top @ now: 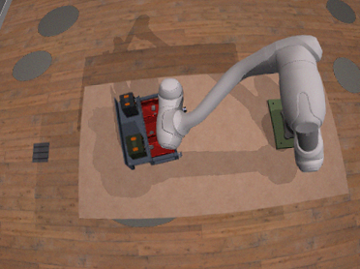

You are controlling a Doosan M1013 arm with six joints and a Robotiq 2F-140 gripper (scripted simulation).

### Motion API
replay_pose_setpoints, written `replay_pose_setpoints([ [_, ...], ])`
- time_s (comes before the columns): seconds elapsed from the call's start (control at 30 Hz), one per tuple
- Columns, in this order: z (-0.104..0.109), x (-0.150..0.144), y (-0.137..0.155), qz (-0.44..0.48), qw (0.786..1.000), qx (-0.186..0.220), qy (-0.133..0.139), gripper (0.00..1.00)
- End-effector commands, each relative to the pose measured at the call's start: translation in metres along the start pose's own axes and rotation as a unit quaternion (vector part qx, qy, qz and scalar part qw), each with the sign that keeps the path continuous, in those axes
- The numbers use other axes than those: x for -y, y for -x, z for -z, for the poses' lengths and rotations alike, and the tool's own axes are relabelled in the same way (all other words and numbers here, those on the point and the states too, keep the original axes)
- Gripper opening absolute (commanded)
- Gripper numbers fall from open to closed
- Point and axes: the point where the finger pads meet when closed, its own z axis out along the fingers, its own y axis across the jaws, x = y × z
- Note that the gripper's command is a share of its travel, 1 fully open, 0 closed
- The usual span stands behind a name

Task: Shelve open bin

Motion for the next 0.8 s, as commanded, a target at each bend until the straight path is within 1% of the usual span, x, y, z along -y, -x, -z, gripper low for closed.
replay_pose_setpoints([
  [0.0, 0.002, -0.006, -0.002, -0.001, 1.0, -0.002, 0.0, 0.0],
  [0.77, 0.003, -0.02, -0.002, -0.001, 1.0, -0.002, 0.0, 0.0],
])
